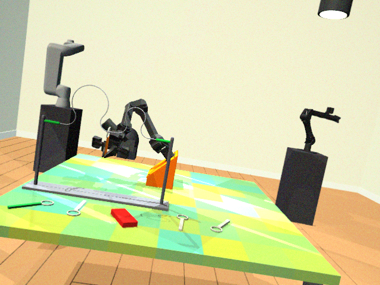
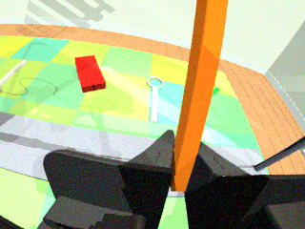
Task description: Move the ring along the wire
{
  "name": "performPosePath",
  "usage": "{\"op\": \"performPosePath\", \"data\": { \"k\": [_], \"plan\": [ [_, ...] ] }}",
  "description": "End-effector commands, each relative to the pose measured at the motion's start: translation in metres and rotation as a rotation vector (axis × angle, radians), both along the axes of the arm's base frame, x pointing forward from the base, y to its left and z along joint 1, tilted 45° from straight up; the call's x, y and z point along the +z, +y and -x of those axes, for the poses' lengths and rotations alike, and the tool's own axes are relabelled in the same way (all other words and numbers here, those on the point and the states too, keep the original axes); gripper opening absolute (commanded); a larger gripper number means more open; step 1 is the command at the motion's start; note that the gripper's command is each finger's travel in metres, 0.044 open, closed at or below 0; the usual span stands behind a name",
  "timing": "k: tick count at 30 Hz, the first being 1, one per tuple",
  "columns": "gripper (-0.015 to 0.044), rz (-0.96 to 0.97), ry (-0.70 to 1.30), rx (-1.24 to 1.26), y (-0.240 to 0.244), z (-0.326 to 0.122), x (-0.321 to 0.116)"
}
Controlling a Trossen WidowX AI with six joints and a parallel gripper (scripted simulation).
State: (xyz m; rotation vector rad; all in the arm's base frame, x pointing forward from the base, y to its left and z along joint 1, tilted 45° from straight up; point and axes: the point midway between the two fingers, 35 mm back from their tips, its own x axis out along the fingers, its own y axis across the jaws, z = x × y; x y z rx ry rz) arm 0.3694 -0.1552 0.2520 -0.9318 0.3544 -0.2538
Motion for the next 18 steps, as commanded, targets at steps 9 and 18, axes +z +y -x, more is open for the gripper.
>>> {"op": "performPosePath", "data": {
  "k": [9,18],
  "plan": [
    [-0.015,-0.092,0.003,0.001,0.017,0.002,-0.014],
    [-0.015,-0.119,0.006,0.002,0.025,0.003,-0.023]
  ]
}}
